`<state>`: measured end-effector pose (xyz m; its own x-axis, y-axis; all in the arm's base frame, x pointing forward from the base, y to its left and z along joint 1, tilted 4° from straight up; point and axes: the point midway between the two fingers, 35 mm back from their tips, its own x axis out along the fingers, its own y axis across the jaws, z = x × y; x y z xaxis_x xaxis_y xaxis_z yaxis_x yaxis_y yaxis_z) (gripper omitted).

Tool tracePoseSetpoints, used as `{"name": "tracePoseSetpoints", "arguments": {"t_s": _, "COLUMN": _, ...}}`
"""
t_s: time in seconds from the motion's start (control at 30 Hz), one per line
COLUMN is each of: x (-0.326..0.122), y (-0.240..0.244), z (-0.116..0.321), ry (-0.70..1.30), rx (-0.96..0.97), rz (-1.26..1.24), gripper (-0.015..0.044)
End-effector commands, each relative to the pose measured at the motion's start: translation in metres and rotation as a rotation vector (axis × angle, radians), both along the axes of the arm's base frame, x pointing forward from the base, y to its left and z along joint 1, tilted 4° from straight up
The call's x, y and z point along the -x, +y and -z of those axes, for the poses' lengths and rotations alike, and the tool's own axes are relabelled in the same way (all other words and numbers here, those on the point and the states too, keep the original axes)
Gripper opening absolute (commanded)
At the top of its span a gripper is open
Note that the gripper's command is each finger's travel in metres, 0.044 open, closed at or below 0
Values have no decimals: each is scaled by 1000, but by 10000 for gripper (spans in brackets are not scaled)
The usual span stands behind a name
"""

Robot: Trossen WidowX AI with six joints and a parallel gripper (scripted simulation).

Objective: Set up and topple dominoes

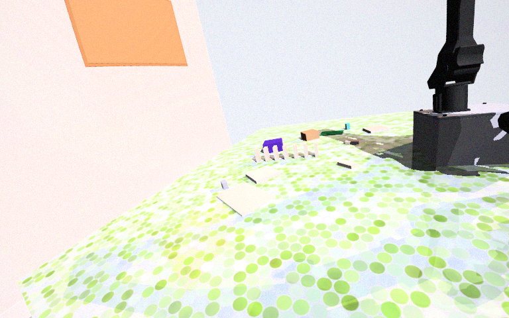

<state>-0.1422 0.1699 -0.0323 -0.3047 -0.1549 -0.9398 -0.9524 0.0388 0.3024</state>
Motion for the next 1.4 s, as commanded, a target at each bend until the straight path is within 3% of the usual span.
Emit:
{"name": "tracePoseSetpoints", "arguments": {"t_s": 0.0, "x": -1, "y": 1, "z": 0, "ry": -1, "rx": 0, "rz": 5, "gripper": 426}}
{"name": "tracePoseSetpoints", "arguments": {"t_s": 0.27, "x": -62, "y": 41, "z": -5, "ry": -69, "rx": -5, "rz": 345, "gripper": 440}}
{"name": "tracePoseSetpoints", "arguments": {"t_s": 0.63, "x": -209, "y": 65, "z": -11, "ry": -236, "rx": 36, "rz": 1043, "gripper": 440}}
{"name": "tracePoseSetpoints", "arguments": {"t_s": 0.9, "x": -314, "y": 24, "z": -20, "ry": -337, "rx": 119, "rz": 1542, "gripper": 440}}
{"name": "tracePoseSetpoints", "arguments": {"t_s": 1.13, "x": -392, "y": -44, "z": -36, "ry": -417, "rx": 202, "rz": 1962, "gripper": 440}}
{"name": "tracePoseSetpoints", "arguments": {"t_s": 1.23, "x": -412, "y": -73, "z": -41, "ry": -443, "rx": 235, "rz": 2097, "gripper": 440}}
{"name": "tracePoseSetpoints", "arguments": {"t_s": 1.37, "x": -415, "y": -76, "z": -42, "ry": -445, "rx": 237, "rz": 2107, "gripper": 440}}
